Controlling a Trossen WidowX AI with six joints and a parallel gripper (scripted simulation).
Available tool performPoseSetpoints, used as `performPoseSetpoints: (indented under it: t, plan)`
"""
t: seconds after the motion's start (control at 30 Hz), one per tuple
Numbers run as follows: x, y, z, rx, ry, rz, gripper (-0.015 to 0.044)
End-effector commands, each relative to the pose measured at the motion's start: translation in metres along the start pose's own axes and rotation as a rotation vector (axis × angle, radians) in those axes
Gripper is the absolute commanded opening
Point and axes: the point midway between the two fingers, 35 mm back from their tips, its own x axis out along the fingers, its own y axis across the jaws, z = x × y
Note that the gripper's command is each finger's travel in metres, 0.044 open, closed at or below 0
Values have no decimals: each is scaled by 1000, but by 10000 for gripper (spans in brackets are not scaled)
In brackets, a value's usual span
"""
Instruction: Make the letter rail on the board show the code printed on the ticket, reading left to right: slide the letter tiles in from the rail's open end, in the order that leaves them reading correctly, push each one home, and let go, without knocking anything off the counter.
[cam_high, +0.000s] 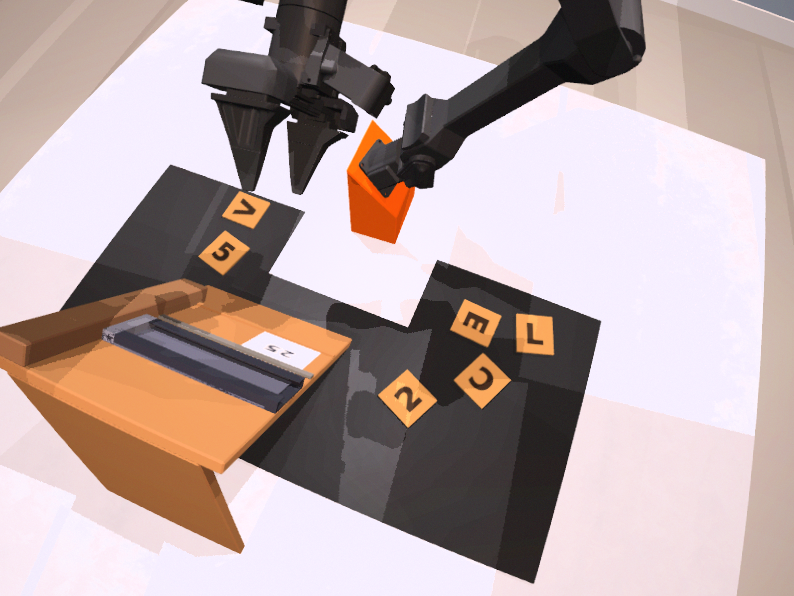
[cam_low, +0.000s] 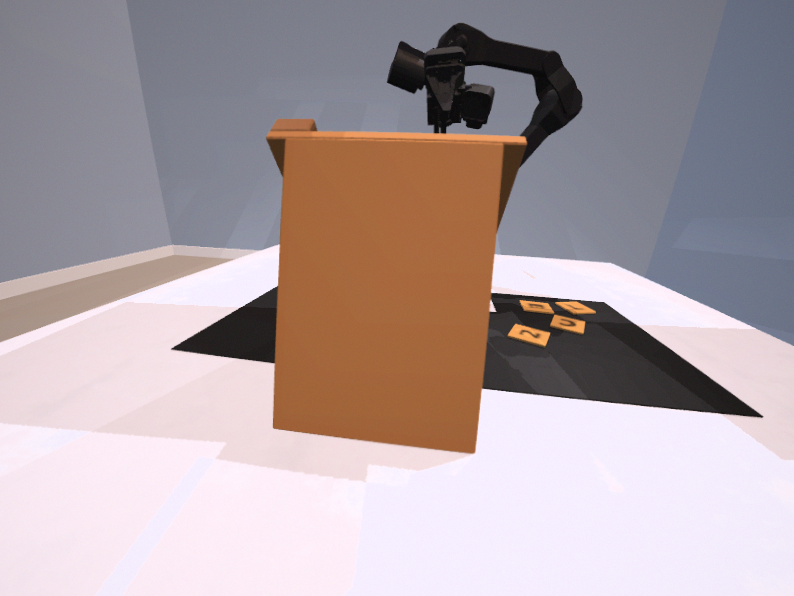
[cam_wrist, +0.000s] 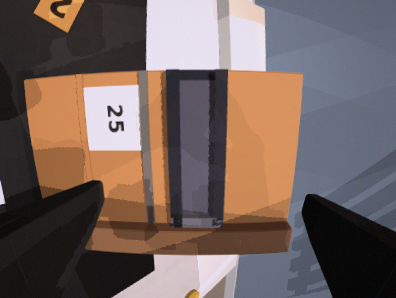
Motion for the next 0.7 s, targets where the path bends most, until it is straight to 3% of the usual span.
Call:
performPoseSetpoints:
  t: [0.0, 0.07, 0.53, 0.67]
  plan:
    - [2, 3, -3, 64, -2, 8, 387]
    - [7, 7, -11, 243, 6, 39, 340]
    - [41, 42, -73, 1604, 247, 195, 340]
    - [49, 52, -86, 1812, 328, 204, 340]
